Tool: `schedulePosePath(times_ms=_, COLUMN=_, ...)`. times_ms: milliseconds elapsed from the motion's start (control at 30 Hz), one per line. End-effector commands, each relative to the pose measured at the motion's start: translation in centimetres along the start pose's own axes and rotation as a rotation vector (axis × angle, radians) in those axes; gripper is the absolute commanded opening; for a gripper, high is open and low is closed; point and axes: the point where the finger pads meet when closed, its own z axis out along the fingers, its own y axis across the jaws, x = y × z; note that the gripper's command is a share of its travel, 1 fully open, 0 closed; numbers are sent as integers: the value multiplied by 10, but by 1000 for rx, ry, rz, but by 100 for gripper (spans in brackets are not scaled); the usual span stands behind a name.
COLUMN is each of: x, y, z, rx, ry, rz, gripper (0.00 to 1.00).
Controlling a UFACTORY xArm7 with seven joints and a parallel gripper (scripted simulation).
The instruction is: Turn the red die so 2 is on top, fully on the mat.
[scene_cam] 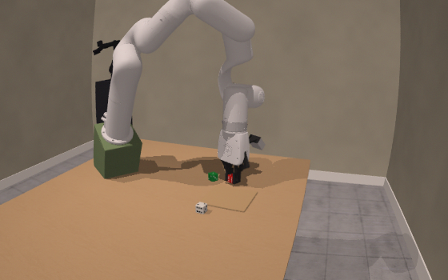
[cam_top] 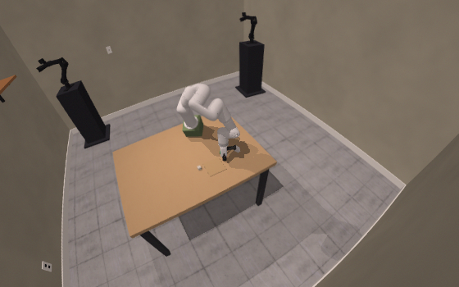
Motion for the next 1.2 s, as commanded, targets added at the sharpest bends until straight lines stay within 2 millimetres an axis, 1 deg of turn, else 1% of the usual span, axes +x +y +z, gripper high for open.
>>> schedulePosePath(times_ms=0, x=2, y=1, z=-16, rx=-1, ry=4, rz=1, gripper=21)
schedulePosePath(times_ms=233, x=2, y=1, z=-68, rx=-1, ry=4, rz=1, gripper=21)
schedulePosePath(times_ms=333, x=2, y=1, z=-84, rx=-1, ry=4, rz=1, gripper=21)
schedulePosePath(times_ms=400, x=2, y=1, z=-84, rx=-1, ry=4, rz=1, gripper=21)
schedulePosePath(times_ms=533, x=2, y=1, z=-91, rx=-1, ry=4, rz=1, gripper=21)
schedulePosePath(times_ms=967, x=1, y=1, z=-91, rx=-1, ry=4, rz=-7, gripper=21)
schedulePosePath(times_ms=1167, x=-2, y=4, z=-91, rx=1, ry=4, rz=-100, gripper=21)
